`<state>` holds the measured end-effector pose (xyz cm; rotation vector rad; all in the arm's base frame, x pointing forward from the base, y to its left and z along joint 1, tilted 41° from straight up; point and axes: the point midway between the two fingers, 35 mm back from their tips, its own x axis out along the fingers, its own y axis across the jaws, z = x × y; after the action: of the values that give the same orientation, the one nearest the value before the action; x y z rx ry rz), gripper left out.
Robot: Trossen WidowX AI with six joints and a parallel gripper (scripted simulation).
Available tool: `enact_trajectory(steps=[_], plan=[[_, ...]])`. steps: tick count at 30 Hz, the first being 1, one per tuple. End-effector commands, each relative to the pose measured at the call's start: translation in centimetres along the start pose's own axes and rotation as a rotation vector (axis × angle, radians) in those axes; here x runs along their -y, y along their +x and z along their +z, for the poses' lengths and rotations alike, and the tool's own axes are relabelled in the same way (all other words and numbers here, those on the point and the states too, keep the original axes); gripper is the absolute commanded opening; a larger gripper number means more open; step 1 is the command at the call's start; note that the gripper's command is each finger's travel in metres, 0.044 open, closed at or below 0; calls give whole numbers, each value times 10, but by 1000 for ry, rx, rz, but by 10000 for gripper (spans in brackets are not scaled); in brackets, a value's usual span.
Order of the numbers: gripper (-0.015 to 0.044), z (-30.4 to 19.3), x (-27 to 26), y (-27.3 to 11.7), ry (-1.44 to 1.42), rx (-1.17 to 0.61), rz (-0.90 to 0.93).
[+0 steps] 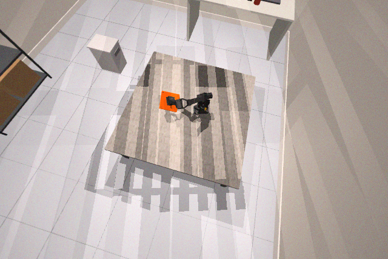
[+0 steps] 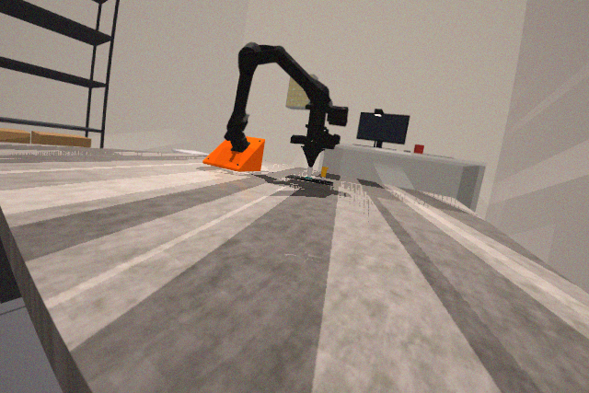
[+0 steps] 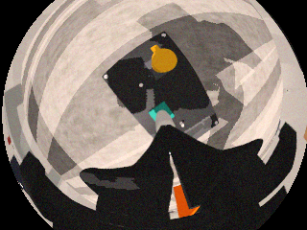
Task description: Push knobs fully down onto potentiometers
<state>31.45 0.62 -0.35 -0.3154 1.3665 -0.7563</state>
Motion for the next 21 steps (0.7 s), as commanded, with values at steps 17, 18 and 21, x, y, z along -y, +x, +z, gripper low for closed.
enact_trajectory(steps=[17,18,21], plan=[[0,3,1,-10,19,-15,-11],[0,3,1,-11,19,-15,-11],[0,3,1,-16,19,-15,-11]])
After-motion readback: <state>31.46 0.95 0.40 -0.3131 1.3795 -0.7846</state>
